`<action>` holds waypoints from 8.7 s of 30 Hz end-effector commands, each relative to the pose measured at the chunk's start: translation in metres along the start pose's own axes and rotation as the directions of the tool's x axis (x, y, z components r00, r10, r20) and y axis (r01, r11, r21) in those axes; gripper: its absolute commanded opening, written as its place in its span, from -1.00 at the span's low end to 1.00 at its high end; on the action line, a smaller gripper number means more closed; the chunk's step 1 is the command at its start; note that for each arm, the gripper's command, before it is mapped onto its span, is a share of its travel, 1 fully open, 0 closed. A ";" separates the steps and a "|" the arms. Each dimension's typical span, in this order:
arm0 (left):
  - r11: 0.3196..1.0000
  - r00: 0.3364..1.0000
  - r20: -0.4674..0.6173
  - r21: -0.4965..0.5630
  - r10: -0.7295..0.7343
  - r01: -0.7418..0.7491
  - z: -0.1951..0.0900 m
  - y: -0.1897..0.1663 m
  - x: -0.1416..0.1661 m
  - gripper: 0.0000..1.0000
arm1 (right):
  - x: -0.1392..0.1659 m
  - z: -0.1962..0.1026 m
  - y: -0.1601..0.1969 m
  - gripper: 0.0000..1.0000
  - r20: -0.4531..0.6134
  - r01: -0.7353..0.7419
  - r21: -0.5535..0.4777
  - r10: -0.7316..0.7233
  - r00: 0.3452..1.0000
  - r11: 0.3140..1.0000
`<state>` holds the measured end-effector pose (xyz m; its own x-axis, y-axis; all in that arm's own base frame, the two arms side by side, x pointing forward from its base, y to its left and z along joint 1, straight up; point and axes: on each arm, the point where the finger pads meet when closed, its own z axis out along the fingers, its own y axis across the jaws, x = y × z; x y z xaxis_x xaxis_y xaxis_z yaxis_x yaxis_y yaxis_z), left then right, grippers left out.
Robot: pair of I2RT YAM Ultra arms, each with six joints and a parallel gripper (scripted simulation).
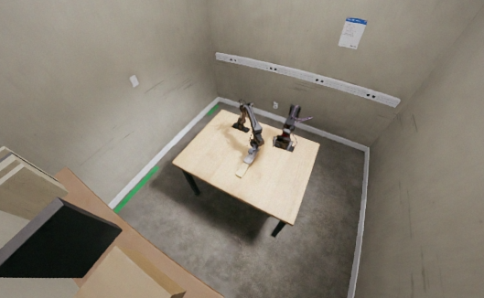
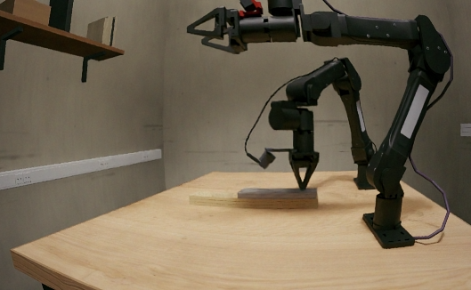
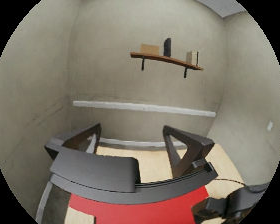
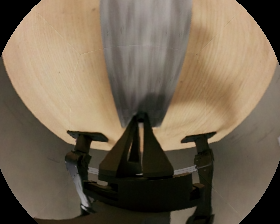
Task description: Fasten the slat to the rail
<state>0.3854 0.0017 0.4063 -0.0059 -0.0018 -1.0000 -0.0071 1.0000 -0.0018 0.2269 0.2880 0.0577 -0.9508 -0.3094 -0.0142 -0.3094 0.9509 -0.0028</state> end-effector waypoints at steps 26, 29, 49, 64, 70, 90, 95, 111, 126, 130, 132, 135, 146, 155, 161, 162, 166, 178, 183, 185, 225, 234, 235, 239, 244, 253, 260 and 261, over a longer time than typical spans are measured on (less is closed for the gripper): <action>1.000 1.000 0.018 0.007 0.002 -0.002 -0.005 -0.001 -0.005 1.00 | 0.006 0.007 0.005 -0.75 -0.019 -0.511 -0.002 0.511 0.860 0.860; 1.000 1.000 0.018 0.007 0.002 -0.002 -0.005 -0.001 -0.005 1.00 | 0.006 0.007 0.005 -0.75 -0.020 -0.561 -0.001 0.561 0.828 0.828; 1.000 1.000 0.018 0.007 0.002 -0.002 -0.005 -0.001 -0.005 1.00 | 0.006 0.008 0.005 -0.75 -0.019 -0.804 0.005 0.804 0.594 0.594; 1.000 1.000 0.018 0.007 0.002 -0.002 -0.005 -0.001 -0.005 1.00 | 0.006 0.008 0.005 -0.75 -0.017 -0.937 0.011 0.937 0.350 0.350; 1.000 1.000 0.018 0.007 0.002 -0.002 -0.005 -0.001 -0.005 1.00 | 0.006 0.008 0.005 -0.75 -0.016 -0.961 0.012 0.961 0.274 0.275; 1.000 1.000 0.018 0.007 0.002 -0.002 -0.005 -0.001 -0.005 1.00 | 0.006 0.008 0.005 -0.75 -0.015 -0.968 0.012 0.968 0.249 0.249; 1.000 1.000 0.018 0.007 0.002 -0.002 -0.005 -0.001 -0.005 1.00 | 0.003 0.002 0.002 -0.75 -0.010 -0.969 0.002 0.969 0.247 0.247; 1.000 1.000 0.018 0.007 0.002 -0.002 -0.005 -0.001 -0.005 1.00 | 0.003 0.000 0.003 -0.75 -0.010 -0.969 0.002 0.969 0.247 0.247; 1.000 1.000 0.018 0.007 0.002 -0.002 -0.005 -0.001 -0.005 1.00 | 0.003 -0.002 0.003 -0.75 -0.010 -0.969 0.002 0.969 0.247 0.247; 1.000 1.000 0.018 0.007 0.002 -0.002 -0.005 -0.001 -0.005 1.00 | 0.003 -0.002 0.003 -0.75 -0.010 -0.969 0.002 0.969 0.247 0.247; 1.000 1.000 0.018 0.007 0.002 -0.002 -0.005 -0.001 -0.005 1.00 | 0.003 -0.002 0.003 -0.75 -0.010 -0.969 0.002 0.969 0.247 0.247; 1.000 1.000 0.018 0.007 0.002 -0.002 -0.005 -0.001 -0.005 1.00 | 0.003 -0.002 0.003 -0.75 -0.010 -0.969 0.002 0.969 0.247 0.247; 1.000 1.000 0.018 0.007 0.002 -0.002 -0.005 -0.001 -0.005 1.00 | 0.003 -0.004 0.003 -0.75 -0.010 -0.969 0.002 0.969 0.247 0.247; 1.000 1.000 0.018 0.007 0.002 -0.002 -0.005 -0.001 -0.005 1.00 | 0.003 -0.005 0.003 -0.75 -0.010 -0.969 0.002 0.969 0.247 0.247; 1.000 1.000 0.018 0.007 0.002 -0.002 -0.005 -0.001 -0.005 1.00 | 0.003 -0.006 0.003 -0.75 -0.010 -0.969 0.002 0.969 0.246 0.247; 1.000 1.000 0.018 0.007 0.002 -0.002 -0.005 -0.001 -0.005 1.00 | 0.003 -0.006 0.003 -0.75 -0.010 -0.969 0.002 0.969 0.246 0.247; 1.000 1.000 0.018 0.007 0.002 -0.002 -0.005 -0.001 -0.005 1.00 | 0.003 -0.006 0.003 -0.75 -0.010 -0.969 0.002 0.969 0.246 0.246; 1.000 1.000 0.018 0.007 0.002 -0.002 -0.005 -0.001 -0.005 1.00 | 0.002 -0.008 0.003 -0.75 -0.010 -0.969 0.002 0.969 0.246 0.246; 1.000 1.000 0.018 0.007 0.002 -0.002 -0.005 -0.001 -0.005 1.00 | 0.002 -0.008 0.003 -0.75 -0.010 -0.969 0.002 0.969 0.246 0.246; 1.000 1.000 0.018 0.007 0.002 -0.002 -0.005 -0.001 -0.005 1.00 | 0.002 -0.008 0.003 -0.75 -0.010 -0.969 0.002 0.969 0.246 0.246; 1.000 1.000 0.018 0.007 0.002 -0.002 -0.005 -0.001 -0.005 1.00 | 0.002 -0.013 0.003 -0.75 -0.010 -0.969 0.002 0.969 0.246 0.246; 1.000 1.000 0.015 0.004 0.001 -0.001 -0.003 0.000 -0.005 1.00 | 0.000 -0.004 0.001 -0.32 -0.004 -0.970 -0.006 0.970 0.245 0.245; 1.000 1.000 0.014 0.002 0.000 0.000 -0.002 0.000 -0.005 1.00 | 0.000 -0.004 0.001 -0.32 -0.004 -0.970 -0.006 0.970 0.245 0.245; 1.000 1.000 0.012 0.000 0.000 0.000 -0.001 0.000 -0.005 1.00 | 0.000 -0.004 0.001 -0.32 -0.004 -0.970 -0.006 0.970 0.245 0.245; 1.000 1.000 0.012 0.000 0.000 0.000 -0.001 0.000 -0.005 1.00 | 0.000 -0.004 0.001 -0.32 -0.004 -0.970 -0.006 0.970 0.245 0.245; 1.000 0.999 -0.040 0.023 -0.020 0.021 0.008 -0.009 0.004 1.00 | 0.000 -0.004 0.001 -0.32 -0.004 -0.970 -0.006 0.970 0.245 0.245; 0.997 0.989 -0.139 0.059 -0.046 0.054 0.022 -0.027 0.024 1.00 | 0.000 -0.004 0.001 -0.32 -0.004 -0.970 -0.006 0.970 0.245 0.245; 0.996 0.987 -0.156 0.064 -0.049 0.060 0.024 -0.030 0.027 1.00 | 0.000 -0.004 0.001 -0.32 -0.004 -0.970 -0.006 0.970 0.245 0.245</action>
<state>0.4040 -0.0192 0.3820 -0.1065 -0.0316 -0.9938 0.0407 0.9985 -0.0361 0.2259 0.2875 0.0577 -0.5329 0.8462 -0.0064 0.8461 0.5329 0.0077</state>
